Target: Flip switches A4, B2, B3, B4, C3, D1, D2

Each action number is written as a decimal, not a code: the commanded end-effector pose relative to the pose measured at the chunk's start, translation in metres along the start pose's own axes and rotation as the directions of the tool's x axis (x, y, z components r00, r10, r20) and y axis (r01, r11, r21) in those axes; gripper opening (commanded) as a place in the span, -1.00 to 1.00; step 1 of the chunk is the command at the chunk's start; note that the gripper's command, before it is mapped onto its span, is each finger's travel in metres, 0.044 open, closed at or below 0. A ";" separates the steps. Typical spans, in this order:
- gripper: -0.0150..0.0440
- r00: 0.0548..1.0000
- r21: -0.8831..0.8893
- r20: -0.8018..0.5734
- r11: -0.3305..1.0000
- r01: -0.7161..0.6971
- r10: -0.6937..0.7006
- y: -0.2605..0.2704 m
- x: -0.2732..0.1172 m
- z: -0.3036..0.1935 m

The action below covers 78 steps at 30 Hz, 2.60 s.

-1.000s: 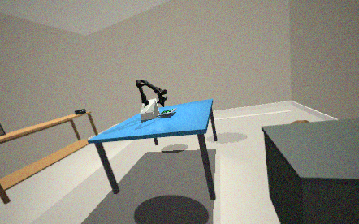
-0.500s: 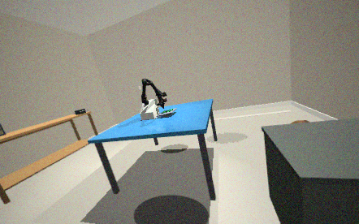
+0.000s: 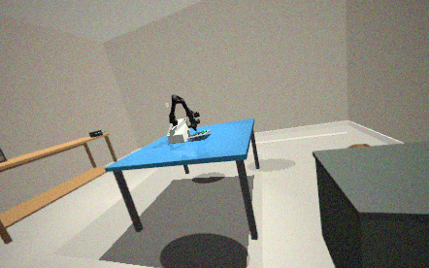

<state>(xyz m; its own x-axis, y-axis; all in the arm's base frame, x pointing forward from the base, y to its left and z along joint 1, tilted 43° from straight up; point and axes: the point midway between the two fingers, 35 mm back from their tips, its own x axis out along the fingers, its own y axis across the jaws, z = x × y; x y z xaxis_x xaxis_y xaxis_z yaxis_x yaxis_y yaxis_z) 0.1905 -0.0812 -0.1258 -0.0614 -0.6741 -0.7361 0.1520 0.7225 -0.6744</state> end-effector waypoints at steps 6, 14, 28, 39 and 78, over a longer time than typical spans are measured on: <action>-0.49 1.000 -0.007 -0.002 1.000 0.008 -0.008 -0.001 0.008 -0.002; -0.49 1.000 -0.007 -0.002 1.000 0.008 -0.008 -0.001 0.008 -0.002; -0.49 1.000 -0.007 -0.002 1.000 0.008 -0.008 -0.001 0.009 -0.002; -0.49 1.000 -0.007 -0.002 1.000 0.008 -0.008 -0.001 0.011 -0.002; -0.49 1.000 -0.007 -0.028 1.000 0.005 -0.005 -0.026 -0.051 0.002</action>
<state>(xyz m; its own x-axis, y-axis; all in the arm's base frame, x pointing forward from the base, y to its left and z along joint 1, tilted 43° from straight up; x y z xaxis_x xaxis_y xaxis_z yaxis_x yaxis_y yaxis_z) 0.1958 -0.0544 -0.0822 -0.0823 -0.6716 -0.7364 0.1423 0.7234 -0.6756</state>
